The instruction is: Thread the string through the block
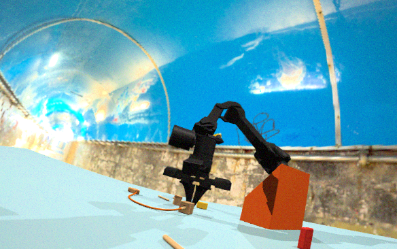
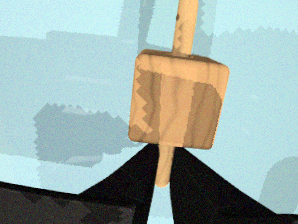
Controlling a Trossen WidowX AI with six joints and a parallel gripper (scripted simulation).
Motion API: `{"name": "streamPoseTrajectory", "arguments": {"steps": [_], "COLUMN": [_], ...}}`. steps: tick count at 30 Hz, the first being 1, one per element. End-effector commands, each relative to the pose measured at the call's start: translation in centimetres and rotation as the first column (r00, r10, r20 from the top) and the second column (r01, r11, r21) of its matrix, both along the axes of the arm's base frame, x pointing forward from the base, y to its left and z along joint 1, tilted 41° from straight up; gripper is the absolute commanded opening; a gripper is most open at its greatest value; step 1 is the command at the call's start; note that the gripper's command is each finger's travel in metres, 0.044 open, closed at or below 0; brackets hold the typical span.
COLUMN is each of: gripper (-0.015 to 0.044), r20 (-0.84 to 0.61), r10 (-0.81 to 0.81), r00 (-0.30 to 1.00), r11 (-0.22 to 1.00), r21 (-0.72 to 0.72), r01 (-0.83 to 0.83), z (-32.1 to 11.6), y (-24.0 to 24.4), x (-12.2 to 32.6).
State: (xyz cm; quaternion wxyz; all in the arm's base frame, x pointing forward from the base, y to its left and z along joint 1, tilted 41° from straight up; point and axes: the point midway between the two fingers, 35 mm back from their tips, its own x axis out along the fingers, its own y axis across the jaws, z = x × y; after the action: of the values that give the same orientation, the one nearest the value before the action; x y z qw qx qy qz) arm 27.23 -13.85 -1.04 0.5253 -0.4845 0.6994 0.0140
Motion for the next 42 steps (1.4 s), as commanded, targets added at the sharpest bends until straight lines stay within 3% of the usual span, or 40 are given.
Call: {"name": "streamPoseTrajectory", "arguments": {"steps": [1, 42], "gripper": [0.0000, 0.0000], "r20": [0.001, 0.040], "r10": [0.000, 0.038], "r00": [1.000, 0.998], "r11": [1.000, 0.998], "r21": [0.000, 0.044], "r01": [0.000, -0.040], "z": [0.0, 1.5], "y": [0.0, -2.1], "x": [0.0, -2.9]}}
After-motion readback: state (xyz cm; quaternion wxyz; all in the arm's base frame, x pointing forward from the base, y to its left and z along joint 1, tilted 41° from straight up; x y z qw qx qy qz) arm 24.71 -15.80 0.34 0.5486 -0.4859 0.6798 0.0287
